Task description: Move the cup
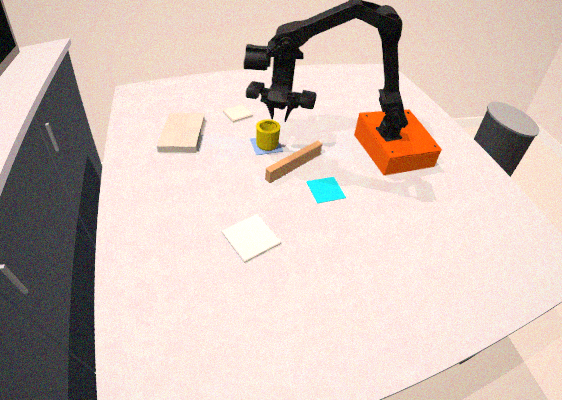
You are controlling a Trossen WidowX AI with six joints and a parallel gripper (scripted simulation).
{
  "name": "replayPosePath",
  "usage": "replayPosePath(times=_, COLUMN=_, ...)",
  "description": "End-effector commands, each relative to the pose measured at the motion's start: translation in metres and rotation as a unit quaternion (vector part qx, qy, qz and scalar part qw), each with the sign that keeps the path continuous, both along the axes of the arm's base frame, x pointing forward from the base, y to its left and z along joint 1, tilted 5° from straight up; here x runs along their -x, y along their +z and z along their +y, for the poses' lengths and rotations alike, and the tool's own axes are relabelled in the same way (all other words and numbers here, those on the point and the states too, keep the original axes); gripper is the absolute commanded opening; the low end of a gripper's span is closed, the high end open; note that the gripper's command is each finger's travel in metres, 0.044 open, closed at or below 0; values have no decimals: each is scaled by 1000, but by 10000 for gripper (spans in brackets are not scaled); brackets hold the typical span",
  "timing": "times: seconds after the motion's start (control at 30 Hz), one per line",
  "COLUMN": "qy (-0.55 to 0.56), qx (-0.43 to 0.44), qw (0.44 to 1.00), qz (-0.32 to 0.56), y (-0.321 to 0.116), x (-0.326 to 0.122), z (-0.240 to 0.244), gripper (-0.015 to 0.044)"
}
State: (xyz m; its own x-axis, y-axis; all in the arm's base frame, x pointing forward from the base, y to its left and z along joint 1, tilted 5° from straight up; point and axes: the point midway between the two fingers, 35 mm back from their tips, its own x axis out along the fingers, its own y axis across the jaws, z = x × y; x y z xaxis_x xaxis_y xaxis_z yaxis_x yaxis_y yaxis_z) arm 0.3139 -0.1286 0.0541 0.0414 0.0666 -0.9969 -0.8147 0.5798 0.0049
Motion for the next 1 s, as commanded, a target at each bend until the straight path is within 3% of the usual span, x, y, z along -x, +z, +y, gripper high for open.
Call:
replayPosePath(times=0.0, qy=3, qx=-3, qw=1000, qz=2, y=-5, x=-1, z=0, gripper=167)
replayPosePath(times=0.97, qy=3, qx=-3, qw=1000, qz=2, y=-52, x=-3, z=6, gripper=167)
